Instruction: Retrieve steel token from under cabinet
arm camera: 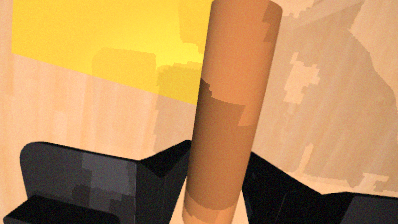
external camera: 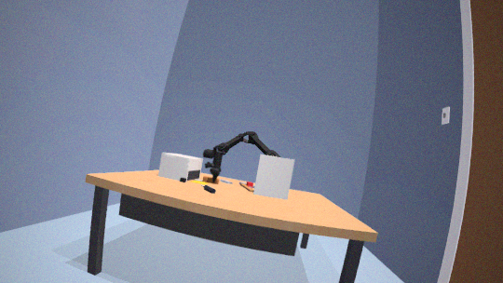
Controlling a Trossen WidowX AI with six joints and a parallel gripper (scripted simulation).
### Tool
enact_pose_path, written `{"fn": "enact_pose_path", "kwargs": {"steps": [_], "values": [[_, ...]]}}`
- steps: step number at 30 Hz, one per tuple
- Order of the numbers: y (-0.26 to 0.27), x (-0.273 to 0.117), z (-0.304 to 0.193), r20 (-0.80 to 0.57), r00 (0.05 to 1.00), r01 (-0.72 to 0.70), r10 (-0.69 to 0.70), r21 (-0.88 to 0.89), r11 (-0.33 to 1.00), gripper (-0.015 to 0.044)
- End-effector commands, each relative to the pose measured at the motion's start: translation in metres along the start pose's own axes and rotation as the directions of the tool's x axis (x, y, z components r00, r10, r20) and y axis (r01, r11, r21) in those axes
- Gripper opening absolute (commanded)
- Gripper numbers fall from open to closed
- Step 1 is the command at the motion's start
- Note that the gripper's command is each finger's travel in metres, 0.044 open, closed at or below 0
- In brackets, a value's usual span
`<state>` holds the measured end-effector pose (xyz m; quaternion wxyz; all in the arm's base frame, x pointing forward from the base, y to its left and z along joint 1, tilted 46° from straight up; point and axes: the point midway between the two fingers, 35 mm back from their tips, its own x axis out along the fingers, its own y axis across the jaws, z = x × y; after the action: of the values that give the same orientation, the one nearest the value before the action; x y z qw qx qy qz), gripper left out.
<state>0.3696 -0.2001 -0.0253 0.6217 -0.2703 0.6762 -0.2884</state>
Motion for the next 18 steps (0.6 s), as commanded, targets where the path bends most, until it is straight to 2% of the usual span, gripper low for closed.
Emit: {"fn": "enact_pose_path", "kwargs": {"steps": [1, 18], "values": [[0.003, 0.001, -0.001, 0.001, 1.000, -0.009, 0.009, 0.000, 1.000, 0.0000], [0.002, 0.001, -0.017, 0.001, 1.000, -0.009, 0.009, -0.001, 1.000, 0.0000]]}}
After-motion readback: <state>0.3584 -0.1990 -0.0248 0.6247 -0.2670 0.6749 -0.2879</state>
